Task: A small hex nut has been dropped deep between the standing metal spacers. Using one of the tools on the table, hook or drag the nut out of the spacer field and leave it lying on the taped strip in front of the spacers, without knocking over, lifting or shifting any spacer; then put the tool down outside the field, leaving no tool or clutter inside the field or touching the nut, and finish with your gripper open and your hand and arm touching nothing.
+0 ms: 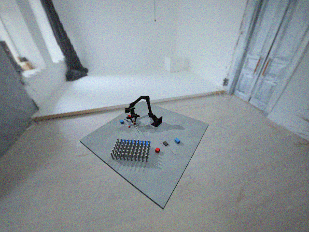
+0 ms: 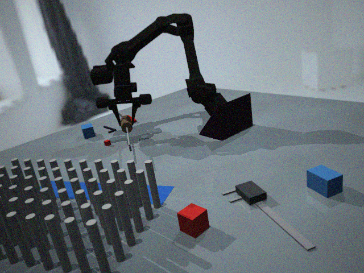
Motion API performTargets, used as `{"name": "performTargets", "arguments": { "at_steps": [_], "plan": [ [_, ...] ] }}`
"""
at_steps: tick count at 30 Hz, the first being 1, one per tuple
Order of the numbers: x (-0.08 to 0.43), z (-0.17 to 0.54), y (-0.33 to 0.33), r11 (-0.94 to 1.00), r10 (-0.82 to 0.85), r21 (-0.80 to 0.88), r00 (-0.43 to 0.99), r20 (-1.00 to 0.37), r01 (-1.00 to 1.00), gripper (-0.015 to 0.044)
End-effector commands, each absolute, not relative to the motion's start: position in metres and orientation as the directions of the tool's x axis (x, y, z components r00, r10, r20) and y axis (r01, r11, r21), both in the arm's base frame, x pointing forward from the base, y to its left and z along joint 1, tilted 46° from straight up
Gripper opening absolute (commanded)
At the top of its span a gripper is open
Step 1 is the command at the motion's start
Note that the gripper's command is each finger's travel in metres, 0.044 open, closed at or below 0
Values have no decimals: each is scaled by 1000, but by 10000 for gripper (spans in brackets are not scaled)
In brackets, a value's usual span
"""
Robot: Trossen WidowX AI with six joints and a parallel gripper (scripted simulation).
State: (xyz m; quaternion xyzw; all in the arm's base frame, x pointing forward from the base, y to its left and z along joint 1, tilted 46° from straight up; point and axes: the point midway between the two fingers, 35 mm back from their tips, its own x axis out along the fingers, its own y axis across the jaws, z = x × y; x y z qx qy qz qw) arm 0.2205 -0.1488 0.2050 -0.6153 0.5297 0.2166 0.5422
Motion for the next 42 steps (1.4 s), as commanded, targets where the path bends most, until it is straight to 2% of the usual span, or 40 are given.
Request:
{"name": "performTargets", "arguments": {
  "at_steps": [1, 42],
  "plan": [
    [221, 202, -150, 145, -410, -439, 350, -842, -887, 0],
    [215, 184, -170, 137, -420, -446, 356, -835, -885, 0]
  ]
}}
